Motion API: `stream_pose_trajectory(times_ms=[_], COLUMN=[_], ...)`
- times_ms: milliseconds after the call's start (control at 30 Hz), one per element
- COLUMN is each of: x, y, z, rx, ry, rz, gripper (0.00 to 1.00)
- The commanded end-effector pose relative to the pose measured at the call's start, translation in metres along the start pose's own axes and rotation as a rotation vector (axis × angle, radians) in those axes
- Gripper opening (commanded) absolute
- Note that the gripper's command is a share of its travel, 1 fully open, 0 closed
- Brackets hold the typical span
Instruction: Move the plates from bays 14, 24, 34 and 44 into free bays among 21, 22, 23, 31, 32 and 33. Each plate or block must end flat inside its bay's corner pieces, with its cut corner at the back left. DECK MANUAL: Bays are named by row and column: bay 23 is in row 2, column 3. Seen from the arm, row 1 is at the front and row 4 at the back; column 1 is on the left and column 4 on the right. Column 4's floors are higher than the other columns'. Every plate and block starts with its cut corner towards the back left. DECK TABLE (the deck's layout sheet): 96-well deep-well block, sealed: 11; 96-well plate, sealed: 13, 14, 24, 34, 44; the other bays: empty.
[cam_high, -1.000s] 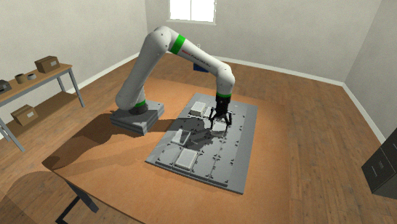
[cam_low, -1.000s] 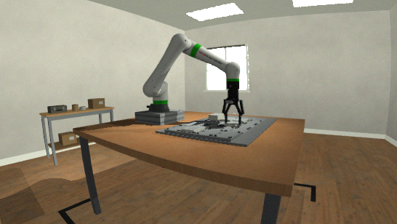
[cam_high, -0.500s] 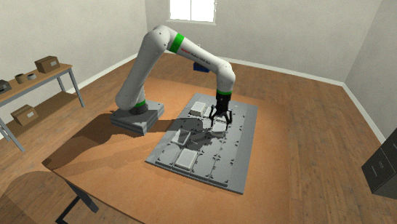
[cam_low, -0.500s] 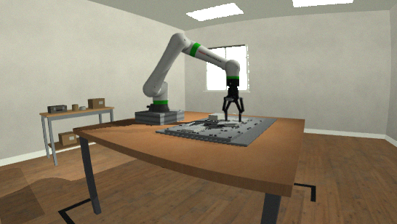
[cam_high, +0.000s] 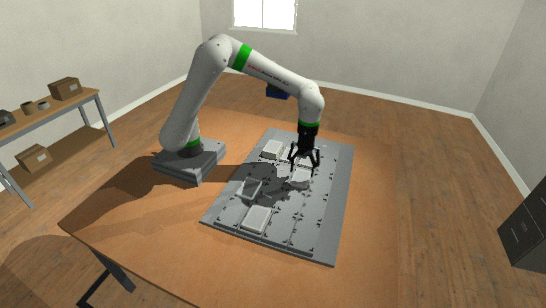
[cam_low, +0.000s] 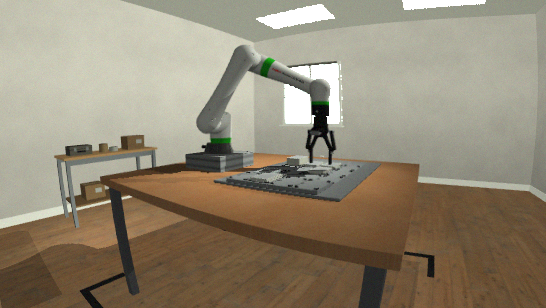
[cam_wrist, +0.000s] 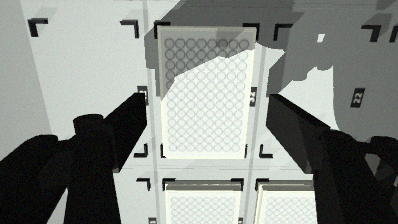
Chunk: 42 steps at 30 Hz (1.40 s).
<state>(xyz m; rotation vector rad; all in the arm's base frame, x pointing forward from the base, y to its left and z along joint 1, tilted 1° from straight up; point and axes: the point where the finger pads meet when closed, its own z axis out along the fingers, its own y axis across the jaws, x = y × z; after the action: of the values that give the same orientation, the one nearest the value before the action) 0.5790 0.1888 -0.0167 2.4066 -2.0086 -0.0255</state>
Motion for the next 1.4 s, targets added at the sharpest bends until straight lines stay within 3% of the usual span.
stream_pose_trajectory(times_ms=[0, 833, 1267, 1367], x=[0.000, 0.000, 0.000, 0.012], y=[-0.001, -0.001, -0.001, 0.003], z=[-0.006, -0.034, -0.034, -0.034], rx=[0.002, 0.002, 0.002, 0.002], ry=[0.000, 0.000, 0.000, 0.000], rz=[0.000, 0.000, 0.000, 0.000], gripper=[0.70, 0.70, 0.70, 0.70])
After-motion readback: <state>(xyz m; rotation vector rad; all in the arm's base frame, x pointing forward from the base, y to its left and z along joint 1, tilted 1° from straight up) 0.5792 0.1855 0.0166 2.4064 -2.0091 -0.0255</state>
